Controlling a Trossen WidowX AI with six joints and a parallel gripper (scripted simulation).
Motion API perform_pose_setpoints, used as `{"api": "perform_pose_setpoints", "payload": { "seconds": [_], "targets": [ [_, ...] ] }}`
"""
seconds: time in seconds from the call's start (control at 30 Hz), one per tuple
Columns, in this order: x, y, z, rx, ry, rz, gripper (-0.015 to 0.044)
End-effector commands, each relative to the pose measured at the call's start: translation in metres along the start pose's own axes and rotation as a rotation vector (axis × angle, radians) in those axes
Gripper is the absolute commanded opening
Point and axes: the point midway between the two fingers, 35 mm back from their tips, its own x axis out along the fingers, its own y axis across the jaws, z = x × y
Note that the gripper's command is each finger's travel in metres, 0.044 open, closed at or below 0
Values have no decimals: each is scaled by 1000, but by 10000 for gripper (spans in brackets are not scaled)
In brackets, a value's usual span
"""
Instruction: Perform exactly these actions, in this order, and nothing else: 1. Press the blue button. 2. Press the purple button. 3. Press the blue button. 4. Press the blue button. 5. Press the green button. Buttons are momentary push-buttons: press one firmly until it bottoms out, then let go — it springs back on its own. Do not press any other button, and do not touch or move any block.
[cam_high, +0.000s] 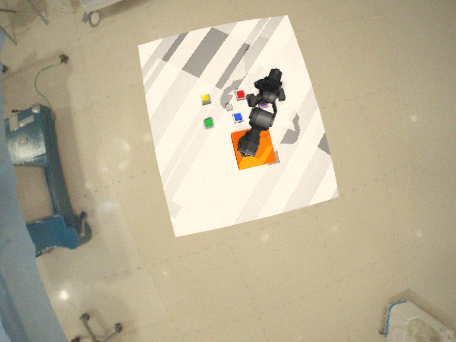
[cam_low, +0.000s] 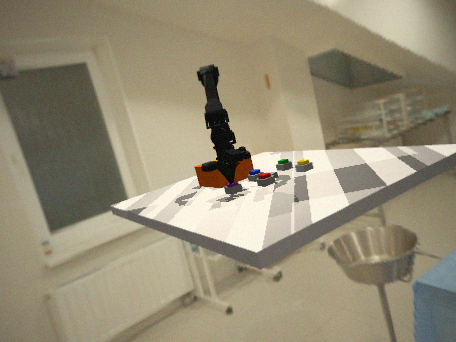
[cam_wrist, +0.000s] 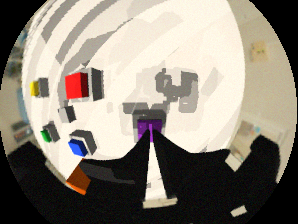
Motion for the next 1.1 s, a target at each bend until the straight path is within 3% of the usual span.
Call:
{"api": "perform_pose_setpoints", "payload": {
  "seconds": [0.0, 0.17, 0.3, 0.47, 0.63, 0.83, 1.07],
  "targets": [
    [1, 1, -1, -3, 3, 4, 20],
    [1, 1, -1, -3, 3, 4, 20],
    [-29, 1, -1, -3, 2, 3, 20],
    [-34, 1, -1, -3, 3, 4, 20],
    [-91, 0, 0, -3, 2, 4, 20],
    [-93, 3, 0, -3, 2, 4, 20],
    [-98, 90, -14, -3, 3, 11, 20]
  ]
}}
